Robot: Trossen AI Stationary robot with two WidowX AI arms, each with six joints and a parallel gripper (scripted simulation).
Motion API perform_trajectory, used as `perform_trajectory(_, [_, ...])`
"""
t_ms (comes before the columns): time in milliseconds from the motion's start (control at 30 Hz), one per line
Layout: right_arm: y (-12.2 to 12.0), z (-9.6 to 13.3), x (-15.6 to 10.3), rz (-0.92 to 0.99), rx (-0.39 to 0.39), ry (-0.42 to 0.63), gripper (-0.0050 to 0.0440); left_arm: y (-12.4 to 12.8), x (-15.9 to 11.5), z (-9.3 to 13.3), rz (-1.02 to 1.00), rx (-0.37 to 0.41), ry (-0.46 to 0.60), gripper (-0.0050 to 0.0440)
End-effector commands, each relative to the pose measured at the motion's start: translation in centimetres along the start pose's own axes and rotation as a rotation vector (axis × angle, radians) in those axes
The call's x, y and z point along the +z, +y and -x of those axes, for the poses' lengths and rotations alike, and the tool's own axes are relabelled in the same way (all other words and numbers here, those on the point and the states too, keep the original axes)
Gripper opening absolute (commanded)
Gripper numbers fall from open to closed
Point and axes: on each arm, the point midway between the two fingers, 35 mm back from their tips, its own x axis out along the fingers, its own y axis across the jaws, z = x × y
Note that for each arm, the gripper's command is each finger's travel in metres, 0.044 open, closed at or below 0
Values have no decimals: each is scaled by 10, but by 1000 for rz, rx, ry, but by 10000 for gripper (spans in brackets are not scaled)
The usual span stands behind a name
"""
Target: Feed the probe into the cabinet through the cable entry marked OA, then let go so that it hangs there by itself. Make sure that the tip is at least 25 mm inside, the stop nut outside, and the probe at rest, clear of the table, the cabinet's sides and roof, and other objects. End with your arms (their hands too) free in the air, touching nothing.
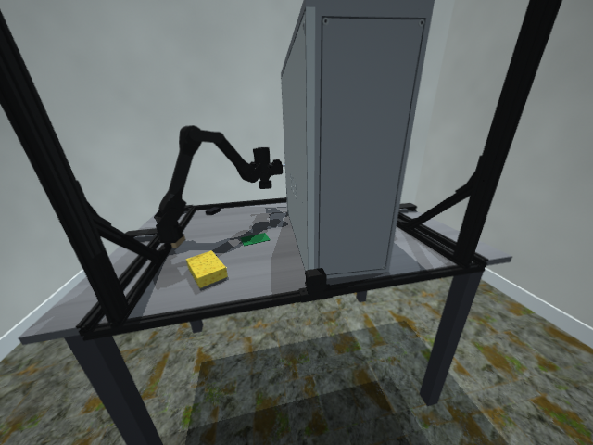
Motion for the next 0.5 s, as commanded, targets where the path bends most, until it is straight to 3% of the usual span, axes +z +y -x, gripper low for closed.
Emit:
perform_trajectory(0, [1, 0, -5, 5, 0, 13, 440, 1, 0, 0, 3, 3, 3, 0])
perform_trajectory(467, [1, -1, -8, 5, -1, 23, 440, 1, 0, 0, 3, 3, 3, 0])
